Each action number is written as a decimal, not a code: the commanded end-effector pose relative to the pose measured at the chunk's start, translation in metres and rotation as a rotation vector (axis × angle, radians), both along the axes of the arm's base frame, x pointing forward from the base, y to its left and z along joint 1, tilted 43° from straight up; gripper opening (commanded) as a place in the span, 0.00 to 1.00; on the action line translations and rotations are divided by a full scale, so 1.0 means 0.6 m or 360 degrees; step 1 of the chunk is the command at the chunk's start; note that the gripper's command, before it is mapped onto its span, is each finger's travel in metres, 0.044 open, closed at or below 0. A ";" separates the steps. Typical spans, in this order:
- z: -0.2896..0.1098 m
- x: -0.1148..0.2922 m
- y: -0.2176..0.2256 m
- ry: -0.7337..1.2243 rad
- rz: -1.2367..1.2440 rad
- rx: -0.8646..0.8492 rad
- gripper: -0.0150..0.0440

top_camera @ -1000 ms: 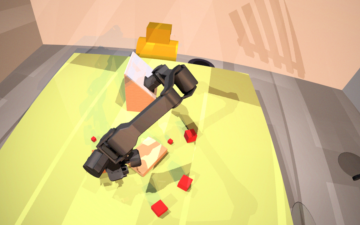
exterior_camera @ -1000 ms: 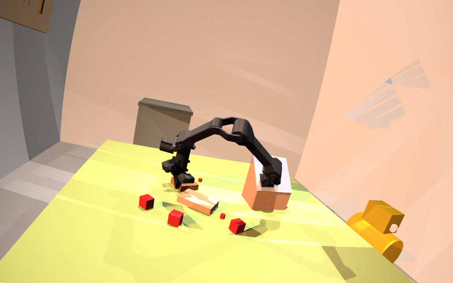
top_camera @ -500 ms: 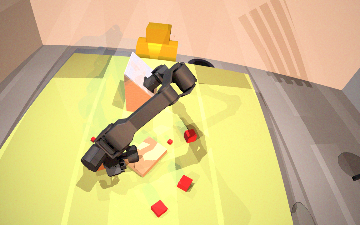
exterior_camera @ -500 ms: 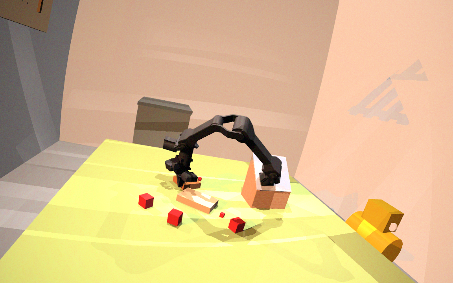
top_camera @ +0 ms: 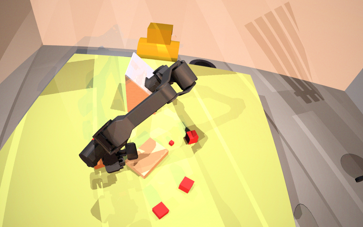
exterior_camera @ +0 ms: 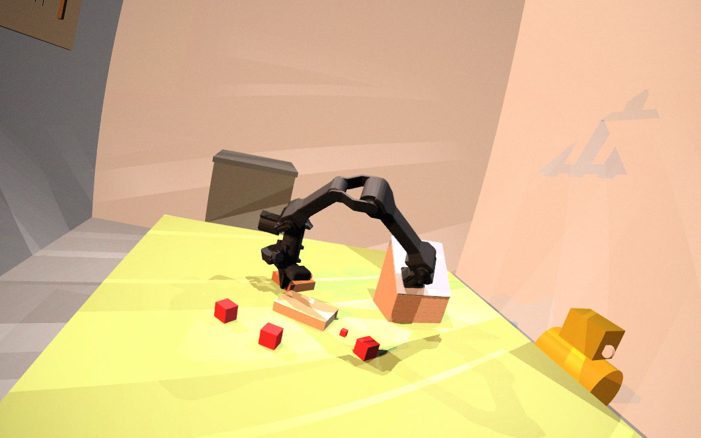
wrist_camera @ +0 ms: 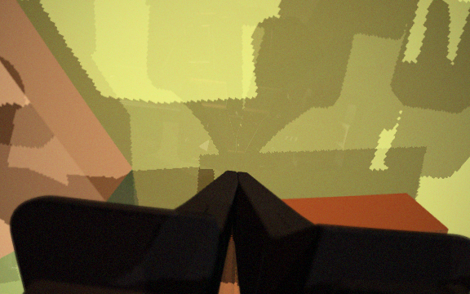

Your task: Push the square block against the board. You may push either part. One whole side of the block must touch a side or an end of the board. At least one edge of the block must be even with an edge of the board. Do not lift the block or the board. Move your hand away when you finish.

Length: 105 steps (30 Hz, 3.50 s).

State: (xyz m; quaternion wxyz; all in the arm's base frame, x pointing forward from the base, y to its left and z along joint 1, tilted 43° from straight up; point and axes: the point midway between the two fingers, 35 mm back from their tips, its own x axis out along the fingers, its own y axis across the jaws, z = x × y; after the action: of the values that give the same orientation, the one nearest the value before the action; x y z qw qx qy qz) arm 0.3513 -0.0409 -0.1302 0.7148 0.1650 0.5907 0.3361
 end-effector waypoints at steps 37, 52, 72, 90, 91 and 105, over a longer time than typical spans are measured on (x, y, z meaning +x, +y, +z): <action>-0.011 -0.002 -0.007 0.0014 0.0009 -0.0005 0.25; 0.000 0.037 0.002 0.0012 0.0010 -0.0001 0.25; 0.046 0.029 -0.087 0.0249 -0.0250 0.0014 0.25; -0.012 0.023 -0.153 0.0875 -0.0951 0.0066 0.25; -0.015 0.022 -0.157 0.0910 -0.0990 0.0070 0.25; -0.062 0.006 -0.206 0.1411 -0.1537 0.0133 0.25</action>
State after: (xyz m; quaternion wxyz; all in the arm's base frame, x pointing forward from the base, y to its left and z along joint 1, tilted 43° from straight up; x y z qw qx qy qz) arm 0.3576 -0.1574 -0.1623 0.4915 0.5403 0.6796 -0.0684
